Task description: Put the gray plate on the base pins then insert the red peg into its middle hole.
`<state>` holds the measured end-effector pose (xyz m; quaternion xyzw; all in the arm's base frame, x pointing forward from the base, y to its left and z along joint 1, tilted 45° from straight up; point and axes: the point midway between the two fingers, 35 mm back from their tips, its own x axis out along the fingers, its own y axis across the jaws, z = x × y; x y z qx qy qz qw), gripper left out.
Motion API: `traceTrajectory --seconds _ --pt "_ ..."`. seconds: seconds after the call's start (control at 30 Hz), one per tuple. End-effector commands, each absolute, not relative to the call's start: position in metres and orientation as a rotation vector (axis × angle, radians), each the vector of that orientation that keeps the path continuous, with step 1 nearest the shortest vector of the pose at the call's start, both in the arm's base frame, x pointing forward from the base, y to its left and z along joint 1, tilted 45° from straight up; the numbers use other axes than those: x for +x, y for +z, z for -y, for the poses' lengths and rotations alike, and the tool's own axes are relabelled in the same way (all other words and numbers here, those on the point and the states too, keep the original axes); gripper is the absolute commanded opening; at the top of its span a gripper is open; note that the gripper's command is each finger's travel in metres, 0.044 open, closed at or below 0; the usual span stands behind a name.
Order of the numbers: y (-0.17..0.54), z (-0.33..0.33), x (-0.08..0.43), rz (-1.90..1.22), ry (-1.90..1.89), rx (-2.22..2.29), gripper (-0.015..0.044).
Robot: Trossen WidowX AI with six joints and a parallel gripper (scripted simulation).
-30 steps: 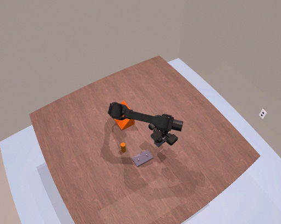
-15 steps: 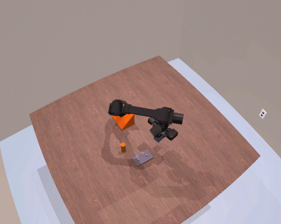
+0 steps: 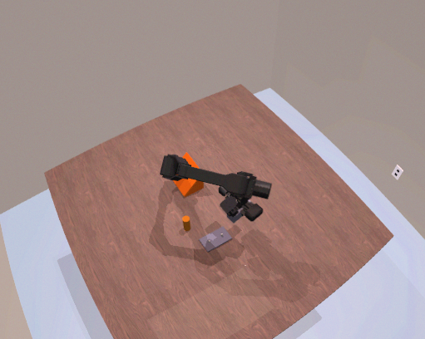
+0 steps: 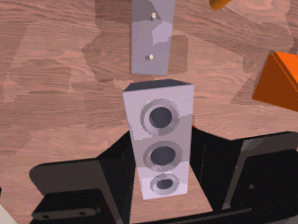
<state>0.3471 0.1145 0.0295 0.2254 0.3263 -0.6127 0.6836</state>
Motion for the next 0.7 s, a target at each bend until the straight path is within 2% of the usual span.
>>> traceTrajectory --seconds 0.0,0.67 --pt "0.032 -0.103 0.349 -0.724 -1.377 0.511 0.0" --pt "0.049 -0.04 0.356 -0.666 -1.411 0.574 0.0"
